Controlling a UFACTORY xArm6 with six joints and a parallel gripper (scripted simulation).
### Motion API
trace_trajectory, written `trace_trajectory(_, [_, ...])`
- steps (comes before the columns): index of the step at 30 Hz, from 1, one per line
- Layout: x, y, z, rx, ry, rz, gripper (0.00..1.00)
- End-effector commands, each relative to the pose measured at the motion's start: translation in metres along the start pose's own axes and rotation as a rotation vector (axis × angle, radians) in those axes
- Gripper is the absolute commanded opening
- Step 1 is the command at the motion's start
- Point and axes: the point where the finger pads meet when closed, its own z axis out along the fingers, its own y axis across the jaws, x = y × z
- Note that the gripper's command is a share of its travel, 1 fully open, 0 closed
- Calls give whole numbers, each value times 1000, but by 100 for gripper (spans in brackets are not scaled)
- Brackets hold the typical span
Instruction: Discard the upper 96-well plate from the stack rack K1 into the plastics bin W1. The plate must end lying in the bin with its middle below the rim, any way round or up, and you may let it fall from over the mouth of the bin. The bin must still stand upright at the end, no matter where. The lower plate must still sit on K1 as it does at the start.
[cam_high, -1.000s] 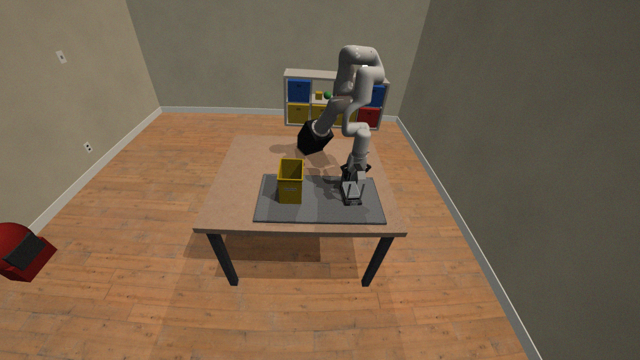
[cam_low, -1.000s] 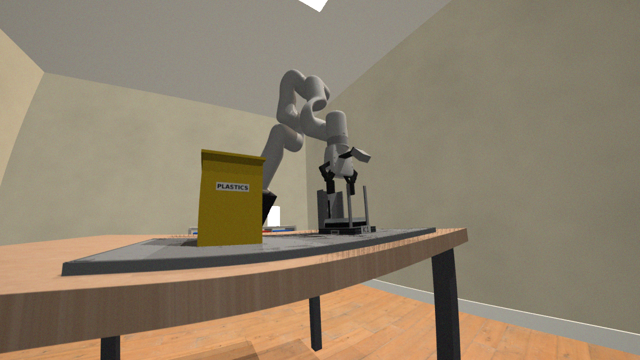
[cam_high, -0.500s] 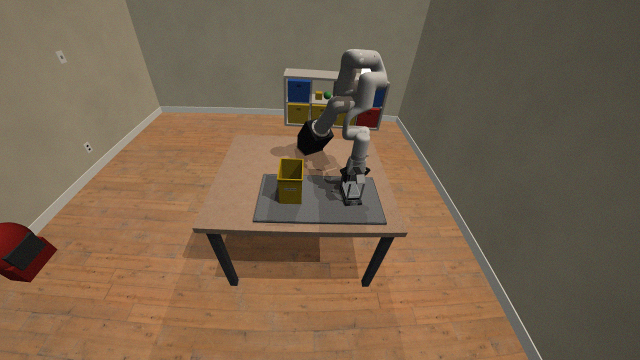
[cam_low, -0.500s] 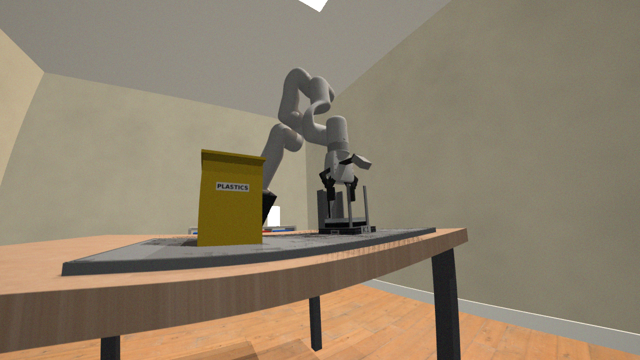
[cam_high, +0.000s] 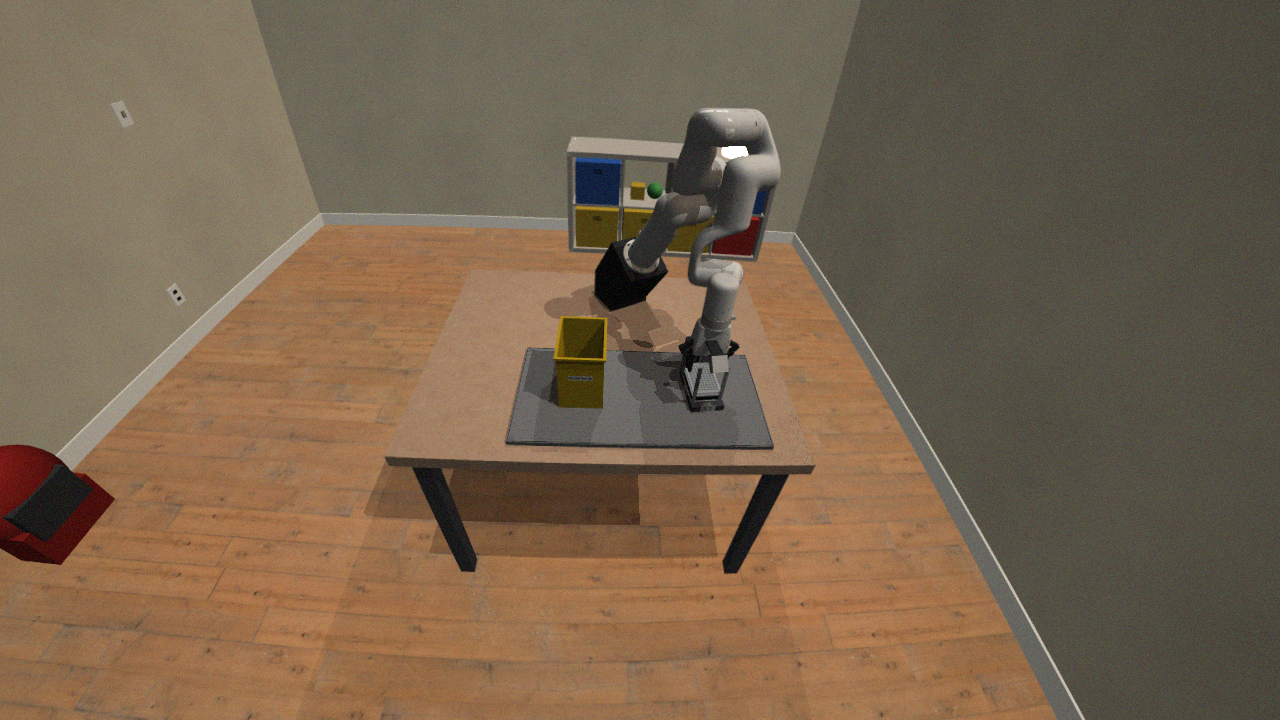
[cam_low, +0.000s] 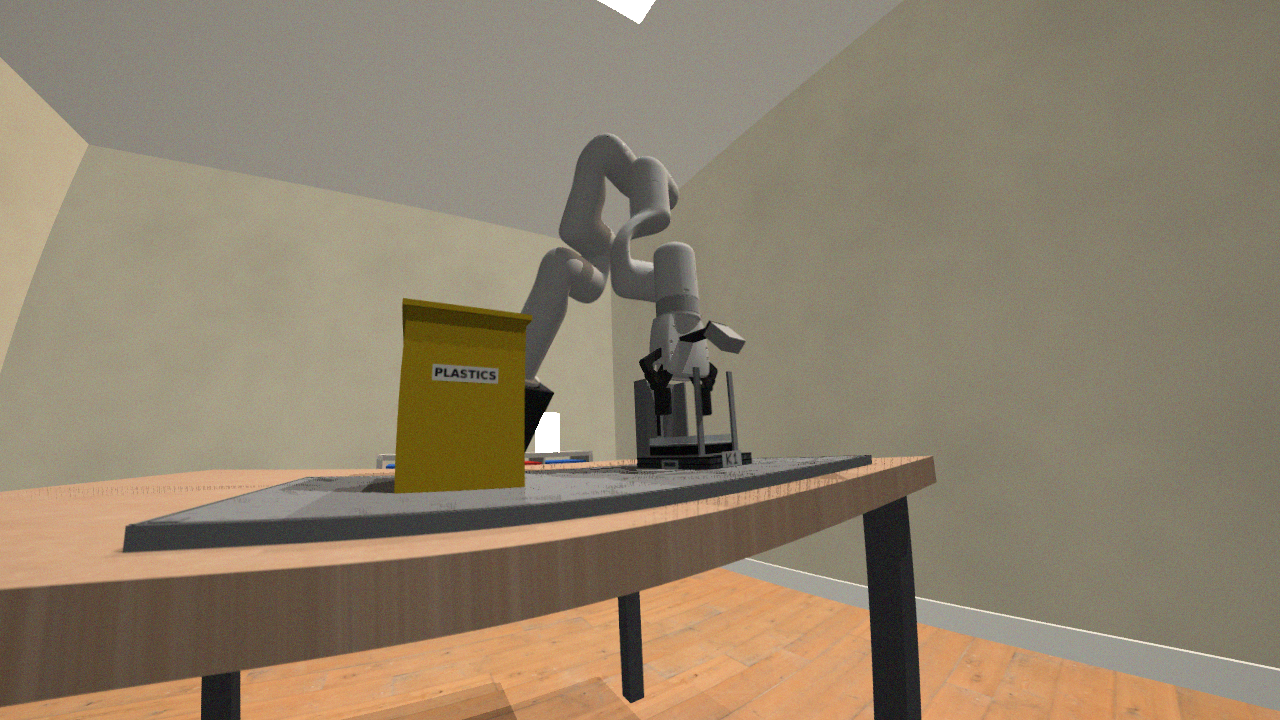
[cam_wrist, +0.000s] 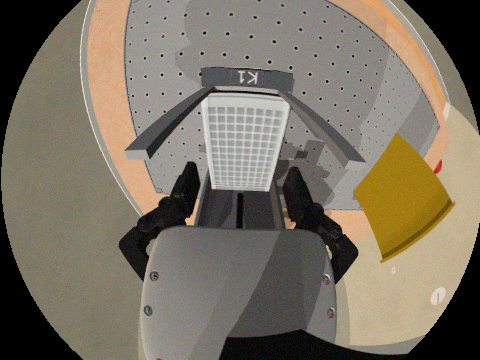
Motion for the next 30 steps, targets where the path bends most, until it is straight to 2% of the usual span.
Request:
trace_trajectory(1, [1,0,5,6,4,0,100])
trace_trajectory(9, [1,0,18,6,4,0,100])
trace_trajectory(30, [1,0,24,6,4,0,100])
